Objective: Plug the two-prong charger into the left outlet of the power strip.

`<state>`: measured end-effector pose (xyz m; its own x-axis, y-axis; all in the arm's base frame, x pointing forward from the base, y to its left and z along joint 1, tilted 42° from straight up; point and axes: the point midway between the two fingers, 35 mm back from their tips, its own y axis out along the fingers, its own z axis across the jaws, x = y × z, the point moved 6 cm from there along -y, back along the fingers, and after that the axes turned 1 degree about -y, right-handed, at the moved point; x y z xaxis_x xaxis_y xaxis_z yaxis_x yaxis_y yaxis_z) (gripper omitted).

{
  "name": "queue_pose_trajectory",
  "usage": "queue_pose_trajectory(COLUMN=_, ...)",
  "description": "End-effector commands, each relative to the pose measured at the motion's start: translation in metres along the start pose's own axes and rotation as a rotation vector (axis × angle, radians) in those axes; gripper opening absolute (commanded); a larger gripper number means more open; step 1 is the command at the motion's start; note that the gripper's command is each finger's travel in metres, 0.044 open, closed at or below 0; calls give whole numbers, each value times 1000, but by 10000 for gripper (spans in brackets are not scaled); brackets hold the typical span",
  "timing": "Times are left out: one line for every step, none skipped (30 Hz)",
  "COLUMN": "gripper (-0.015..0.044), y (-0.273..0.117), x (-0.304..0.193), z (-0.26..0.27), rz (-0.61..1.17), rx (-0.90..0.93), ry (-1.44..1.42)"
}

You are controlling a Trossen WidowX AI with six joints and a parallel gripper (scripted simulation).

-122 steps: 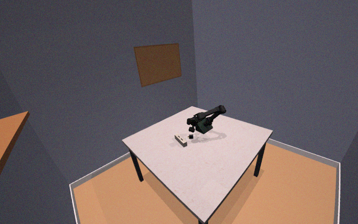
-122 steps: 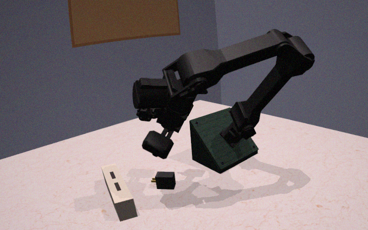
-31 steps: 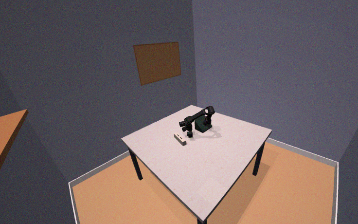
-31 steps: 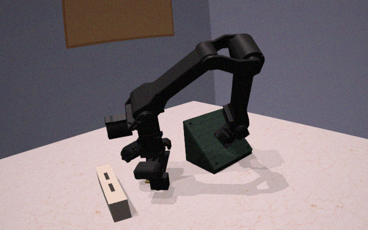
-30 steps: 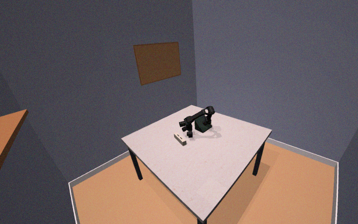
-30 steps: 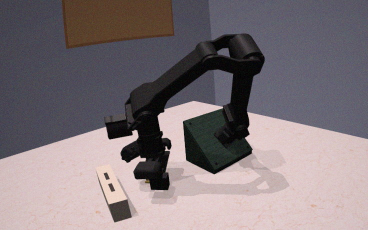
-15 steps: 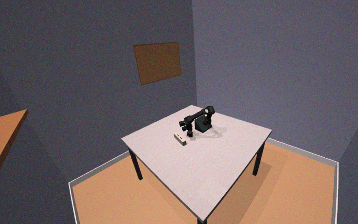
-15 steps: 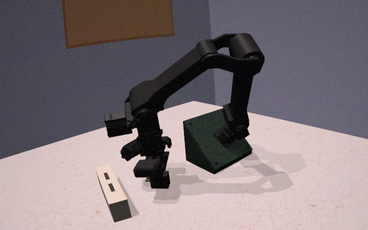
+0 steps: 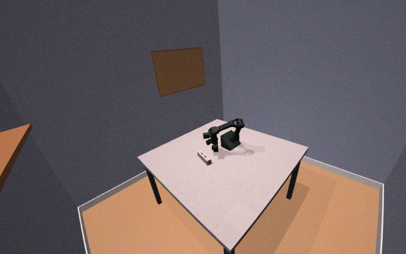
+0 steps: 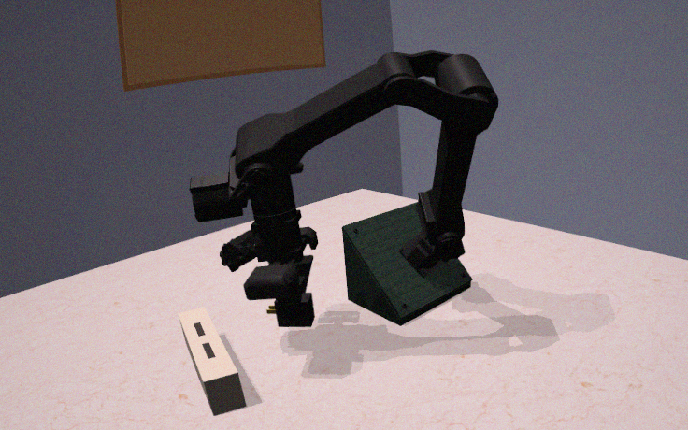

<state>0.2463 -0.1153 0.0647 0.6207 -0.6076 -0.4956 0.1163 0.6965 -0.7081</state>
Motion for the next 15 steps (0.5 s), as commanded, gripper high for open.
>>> queue_pose_trajectory(gripper=0, y=1, x=0, z=2, rz=0, rx=-8, ry=-48)
queue_pose_trajectory(gripper=0, y=2, x=0, z=3, rz=-1, rx=-10, ry=-69)
queue_pose_trajectory(gripper=0, y=4, x=0, z=5, rz=-1, rx=-12, ry=-92)
queue_pose_trajectory(gripper=0, y=6, x=0, z=6, rz=-2, rx=-13, ry=-115)
queue_pose_trajectory(gripper=0, y=8, x=1, z=7, rz=-2, rx=-15, ry=-138)
queue_pose_trajectory(gripper=0, y=9, x=1, z=8, rz=-2, rx=-17, ry=-161)
queue_pose_trajectory(gripper=0, y=11, x=1, z=9, rz=-3, rx=-18, ry=-184)
queue_pose_trajectory(gripper=0, y=13, x=1, z=10, rz=-3, rx=-20, ry=-207)
queue_pose_trajectory(gripper=0, y=15, x=1, z=11, rz=-3, rx=-22, ry=-230)
queue_pose_trajectory(gripper=0, y=16, x=1, z=12, rz=-4, rx=-23, ry=-253)
queue_pose_trajectory(gripper=0, y=18, x=2, z=14, rz=-4, rx=-25, ry=-276)
queue_pose_trajectory(gripper=0, y=20, x=2, z=15, rz=-4, rx=-26, ry=-299)
queue_pose_trajectory(gripper=0, y=22, x=2, z=16, rz=-4, rx=-28, ry=-322)
queue_pose_trajectory(gripper=0, y=24, x=2, z=17, rz=-4, rx=-29, ry=-345)
queue_pose_trajectory(gripper=0, y=25, x=2, z=18, rz=-4, rx=-31, ry=-368)
